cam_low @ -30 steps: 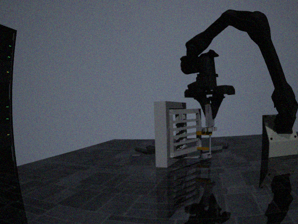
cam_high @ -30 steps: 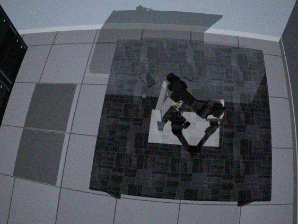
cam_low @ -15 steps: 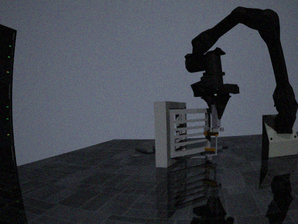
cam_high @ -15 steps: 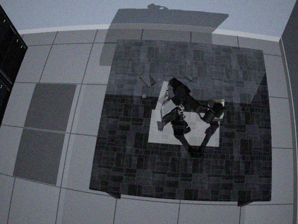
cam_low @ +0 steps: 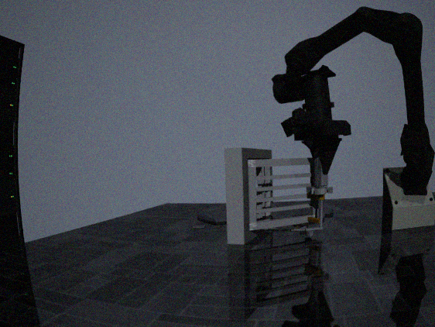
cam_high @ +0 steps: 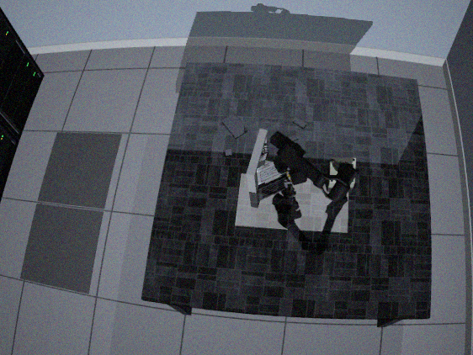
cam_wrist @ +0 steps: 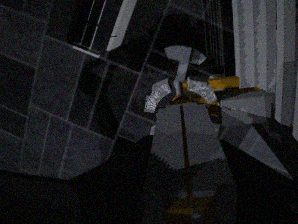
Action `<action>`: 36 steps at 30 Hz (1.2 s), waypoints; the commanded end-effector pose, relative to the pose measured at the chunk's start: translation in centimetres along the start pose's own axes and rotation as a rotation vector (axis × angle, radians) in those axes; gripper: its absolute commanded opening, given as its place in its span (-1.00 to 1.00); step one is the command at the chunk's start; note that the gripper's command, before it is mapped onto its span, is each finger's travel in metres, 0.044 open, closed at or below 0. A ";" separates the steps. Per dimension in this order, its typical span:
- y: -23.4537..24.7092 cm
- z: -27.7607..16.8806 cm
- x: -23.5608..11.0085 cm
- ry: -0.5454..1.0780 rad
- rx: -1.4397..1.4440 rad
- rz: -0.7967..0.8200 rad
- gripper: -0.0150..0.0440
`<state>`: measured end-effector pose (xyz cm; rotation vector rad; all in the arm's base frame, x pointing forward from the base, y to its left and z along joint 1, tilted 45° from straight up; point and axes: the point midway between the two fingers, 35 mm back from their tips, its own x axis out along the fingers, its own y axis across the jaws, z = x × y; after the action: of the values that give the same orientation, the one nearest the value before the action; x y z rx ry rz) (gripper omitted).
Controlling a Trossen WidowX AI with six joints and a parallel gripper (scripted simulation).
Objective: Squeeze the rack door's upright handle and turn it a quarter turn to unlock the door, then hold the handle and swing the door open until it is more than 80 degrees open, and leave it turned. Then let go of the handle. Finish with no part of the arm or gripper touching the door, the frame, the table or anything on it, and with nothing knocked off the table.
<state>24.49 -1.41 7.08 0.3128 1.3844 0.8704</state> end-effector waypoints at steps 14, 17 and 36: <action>3.8 1.1 0.0 -0.008 0.260 0.004 -0.40; 4.4 1.3 0.0 -0.008 0.301 0.004 -0.40; 7.7 3.4 -0.1 -0.009 0.558 0.007 -0.40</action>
<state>24.74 4.14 12.36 0.7046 1.5925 0.5061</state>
